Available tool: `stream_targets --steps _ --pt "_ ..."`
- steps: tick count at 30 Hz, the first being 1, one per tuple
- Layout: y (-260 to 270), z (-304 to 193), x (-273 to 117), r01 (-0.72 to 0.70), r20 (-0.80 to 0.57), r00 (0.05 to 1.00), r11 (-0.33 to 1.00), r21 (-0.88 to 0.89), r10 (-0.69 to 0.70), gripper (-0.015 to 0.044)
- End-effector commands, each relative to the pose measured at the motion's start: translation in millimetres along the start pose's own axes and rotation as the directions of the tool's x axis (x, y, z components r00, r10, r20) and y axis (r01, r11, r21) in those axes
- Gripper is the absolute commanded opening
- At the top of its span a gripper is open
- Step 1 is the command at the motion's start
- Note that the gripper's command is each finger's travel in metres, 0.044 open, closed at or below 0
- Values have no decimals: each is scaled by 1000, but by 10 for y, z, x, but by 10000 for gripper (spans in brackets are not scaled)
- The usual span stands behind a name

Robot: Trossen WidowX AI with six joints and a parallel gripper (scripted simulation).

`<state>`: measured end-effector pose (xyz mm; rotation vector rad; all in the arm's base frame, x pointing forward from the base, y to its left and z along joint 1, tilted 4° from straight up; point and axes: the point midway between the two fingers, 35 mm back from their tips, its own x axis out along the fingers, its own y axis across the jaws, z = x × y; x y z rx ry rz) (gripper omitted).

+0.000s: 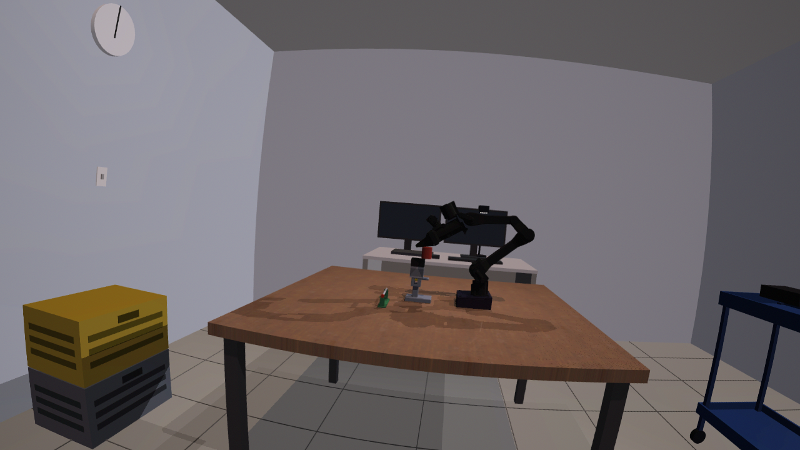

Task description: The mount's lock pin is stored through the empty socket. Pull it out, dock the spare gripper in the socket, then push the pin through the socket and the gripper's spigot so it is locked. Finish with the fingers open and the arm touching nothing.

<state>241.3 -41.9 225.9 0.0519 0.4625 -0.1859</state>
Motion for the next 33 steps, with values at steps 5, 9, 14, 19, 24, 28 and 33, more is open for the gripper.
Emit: stream_targets --steps 5,9,14,19,24,28,33 --pt "394 -196 -58 4 -111 994 999 47 1 180" --pt "576 -276 -149 20 -135 991 999 44 -14 180" --pt "774 -327 -307 34 -117 993 999 24 -31 180" --pt "954 -314 -508 25 -43 999 1000 -1 -25 180" --pt "1080 -270 -676 -4 38 999 1000 -15 4 180" --pt "1129 -276 -670 5 -5 1000 1000 -10 -5 180" --pt "1221 -164 -578 46 -86 994 978 -205 -65 180"
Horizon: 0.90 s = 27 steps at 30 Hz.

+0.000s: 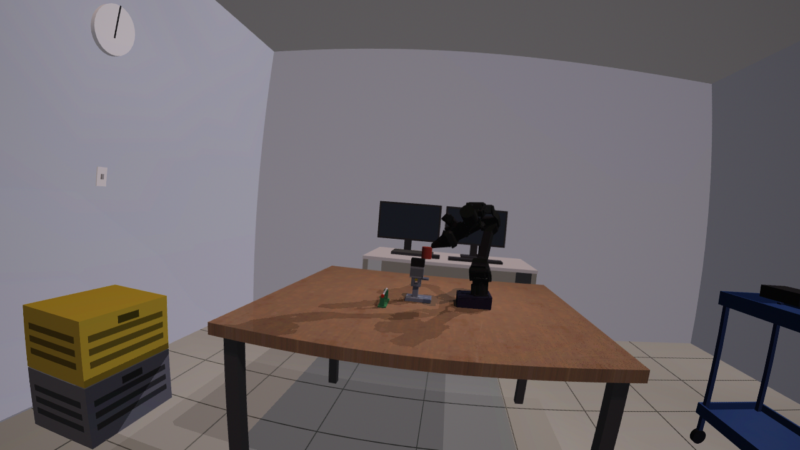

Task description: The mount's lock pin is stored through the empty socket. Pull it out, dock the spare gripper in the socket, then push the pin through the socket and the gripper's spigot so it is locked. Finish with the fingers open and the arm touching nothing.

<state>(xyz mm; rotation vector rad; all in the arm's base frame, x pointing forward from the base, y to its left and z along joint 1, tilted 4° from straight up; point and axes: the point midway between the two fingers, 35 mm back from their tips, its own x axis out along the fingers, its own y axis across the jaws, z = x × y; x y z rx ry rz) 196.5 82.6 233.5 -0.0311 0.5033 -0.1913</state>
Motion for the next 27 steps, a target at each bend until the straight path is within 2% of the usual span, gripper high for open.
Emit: stream_targets --steps 1,6,12,19,27 --pt "109 134 96 35 -91 994 979 -198 -54 180" --pt "242 331 410 -15 -262 954 850 -527 -145 180" --pt "311 488 926 -257 -460 861 596 -761 -216 180" --pt "282 526 1332 -471 -586 776 405 -784 -234 180" --pt "185 498 1789 -690 -713 666 180 -701 -220 180"
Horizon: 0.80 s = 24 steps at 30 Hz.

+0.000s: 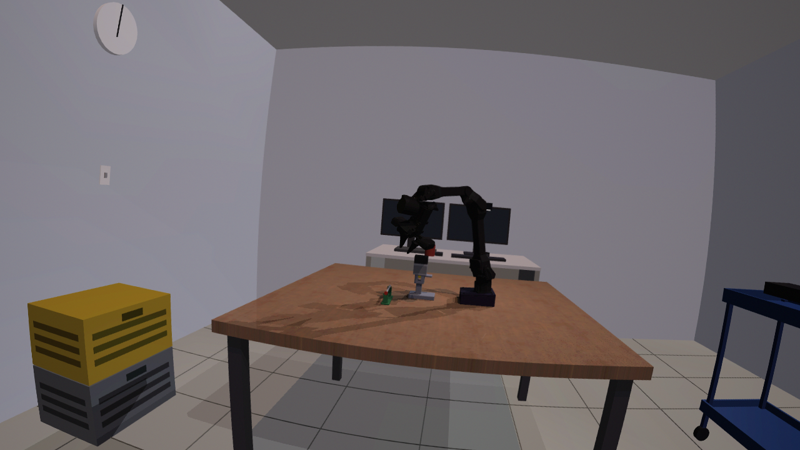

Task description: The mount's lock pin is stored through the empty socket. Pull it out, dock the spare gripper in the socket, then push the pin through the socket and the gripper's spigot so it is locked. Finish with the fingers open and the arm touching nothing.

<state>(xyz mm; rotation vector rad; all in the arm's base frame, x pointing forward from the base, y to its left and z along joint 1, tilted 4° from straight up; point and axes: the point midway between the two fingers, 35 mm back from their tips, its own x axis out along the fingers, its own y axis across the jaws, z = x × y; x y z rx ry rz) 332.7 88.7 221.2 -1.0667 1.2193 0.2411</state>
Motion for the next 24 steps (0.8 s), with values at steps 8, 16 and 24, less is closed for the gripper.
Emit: stream_targets --steps 8,16,24 --pt "-399 153 934 -351 -126 933 779 -520 336 180" --pt "-403 77 947 -351 -126 933 779 -520 336 180" --pt "-383 87 994 -351 -126 933 779 -520 336 180"
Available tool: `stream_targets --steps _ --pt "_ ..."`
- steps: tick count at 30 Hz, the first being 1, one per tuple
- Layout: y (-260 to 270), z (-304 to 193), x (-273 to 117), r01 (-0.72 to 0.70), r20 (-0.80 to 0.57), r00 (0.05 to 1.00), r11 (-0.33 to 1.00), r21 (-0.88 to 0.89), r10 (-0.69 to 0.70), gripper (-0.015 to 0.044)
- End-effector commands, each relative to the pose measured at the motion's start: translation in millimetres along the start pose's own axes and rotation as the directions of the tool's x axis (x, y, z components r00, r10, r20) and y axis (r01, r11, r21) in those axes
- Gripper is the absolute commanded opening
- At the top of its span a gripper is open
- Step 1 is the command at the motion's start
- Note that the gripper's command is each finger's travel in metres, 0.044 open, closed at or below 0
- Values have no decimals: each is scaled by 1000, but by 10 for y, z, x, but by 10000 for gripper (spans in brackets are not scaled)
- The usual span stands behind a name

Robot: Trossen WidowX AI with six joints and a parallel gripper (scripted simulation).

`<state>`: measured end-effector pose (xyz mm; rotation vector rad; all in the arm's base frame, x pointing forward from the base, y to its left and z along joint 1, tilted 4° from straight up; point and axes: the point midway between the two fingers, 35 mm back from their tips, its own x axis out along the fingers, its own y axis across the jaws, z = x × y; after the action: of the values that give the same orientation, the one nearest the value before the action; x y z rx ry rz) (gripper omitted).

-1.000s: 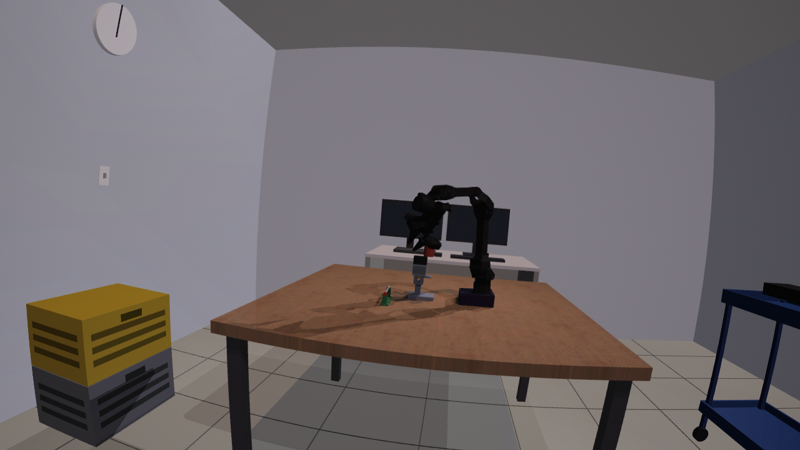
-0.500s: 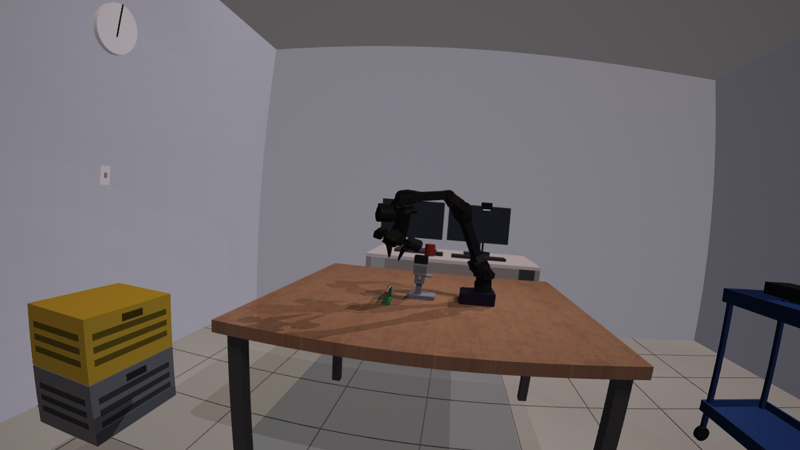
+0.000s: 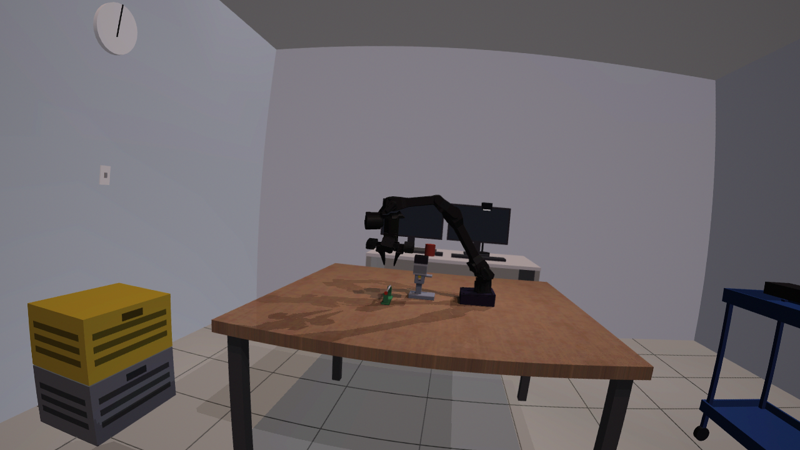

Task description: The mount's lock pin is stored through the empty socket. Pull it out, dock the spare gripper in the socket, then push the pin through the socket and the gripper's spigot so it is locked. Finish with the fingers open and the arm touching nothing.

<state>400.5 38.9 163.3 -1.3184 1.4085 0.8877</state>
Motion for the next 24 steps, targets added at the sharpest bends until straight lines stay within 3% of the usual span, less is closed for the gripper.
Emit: stream_targets --steps 1,14,24 --pt "-12 25 92 -8 5 1000 1000 -8 8 180" --pt "15 209 709 -8 5 1000 1000 -8 8 180" --pt "17 248 829 -8 5 1000 1000 -8 8 180"
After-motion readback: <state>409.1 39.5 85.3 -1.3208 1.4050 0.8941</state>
